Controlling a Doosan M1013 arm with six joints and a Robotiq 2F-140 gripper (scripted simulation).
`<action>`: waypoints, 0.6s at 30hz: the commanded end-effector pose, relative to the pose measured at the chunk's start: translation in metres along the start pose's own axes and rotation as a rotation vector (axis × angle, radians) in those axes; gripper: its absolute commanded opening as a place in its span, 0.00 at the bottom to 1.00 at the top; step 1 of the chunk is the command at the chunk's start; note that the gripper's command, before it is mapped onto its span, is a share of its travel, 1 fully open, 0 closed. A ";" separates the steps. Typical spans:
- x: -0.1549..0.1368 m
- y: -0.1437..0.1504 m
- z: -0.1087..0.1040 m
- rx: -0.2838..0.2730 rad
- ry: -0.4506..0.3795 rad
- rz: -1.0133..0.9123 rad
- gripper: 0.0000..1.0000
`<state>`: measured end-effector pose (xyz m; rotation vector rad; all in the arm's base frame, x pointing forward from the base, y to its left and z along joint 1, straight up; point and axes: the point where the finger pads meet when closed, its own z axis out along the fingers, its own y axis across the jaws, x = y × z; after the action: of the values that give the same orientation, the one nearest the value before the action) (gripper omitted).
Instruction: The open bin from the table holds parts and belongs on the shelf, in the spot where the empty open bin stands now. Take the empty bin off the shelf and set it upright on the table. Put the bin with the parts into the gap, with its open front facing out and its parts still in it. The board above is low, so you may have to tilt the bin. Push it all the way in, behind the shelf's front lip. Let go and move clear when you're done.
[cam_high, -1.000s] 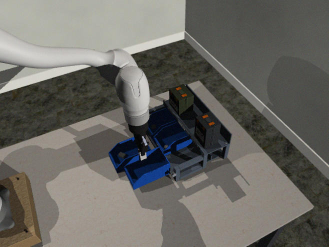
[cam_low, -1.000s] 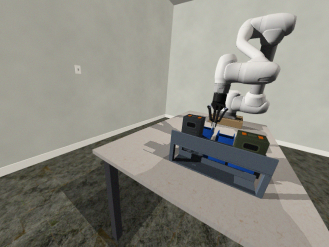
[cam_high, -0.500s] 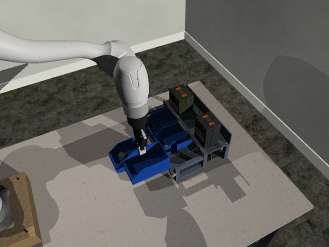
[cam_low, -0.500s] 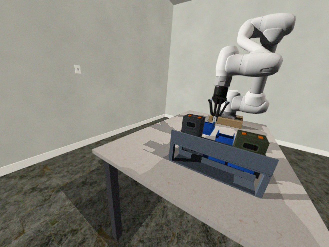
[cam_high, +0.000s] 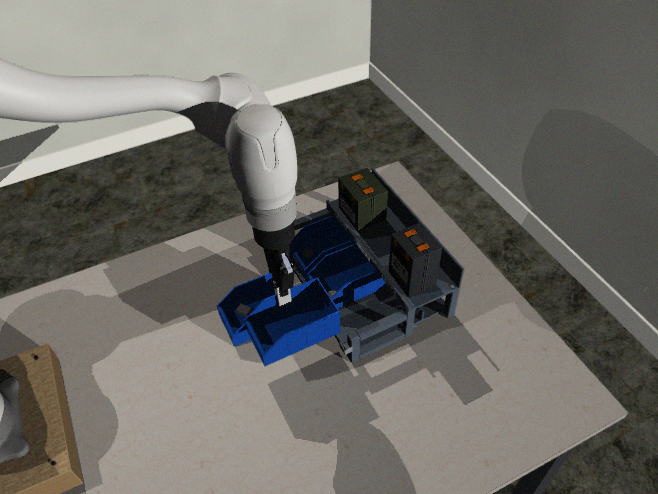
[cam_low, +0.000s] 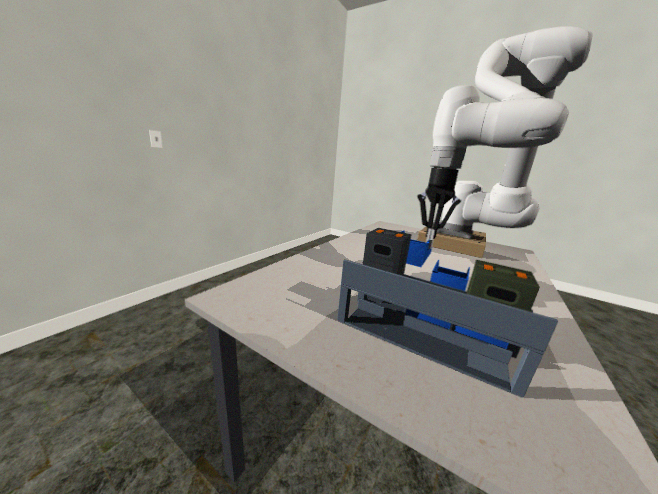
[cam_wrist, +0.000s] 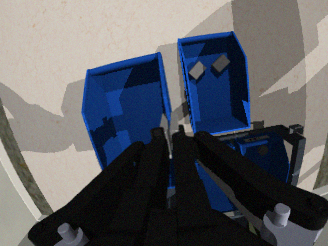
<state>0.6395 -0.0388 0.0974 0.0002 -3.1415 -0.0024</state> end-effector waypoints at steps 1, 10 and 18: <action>0.000 0.000 0.000 0.000 0.000 0.000 0.10; 0.000 0.000 0.000 0.000 0.000 0.000 0.10; 0.000 0.003 0.000 0.000 0.000 0.000 0.10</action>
<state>0.6393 -0.0371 0.0975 0.0003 -3.1415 -0.0024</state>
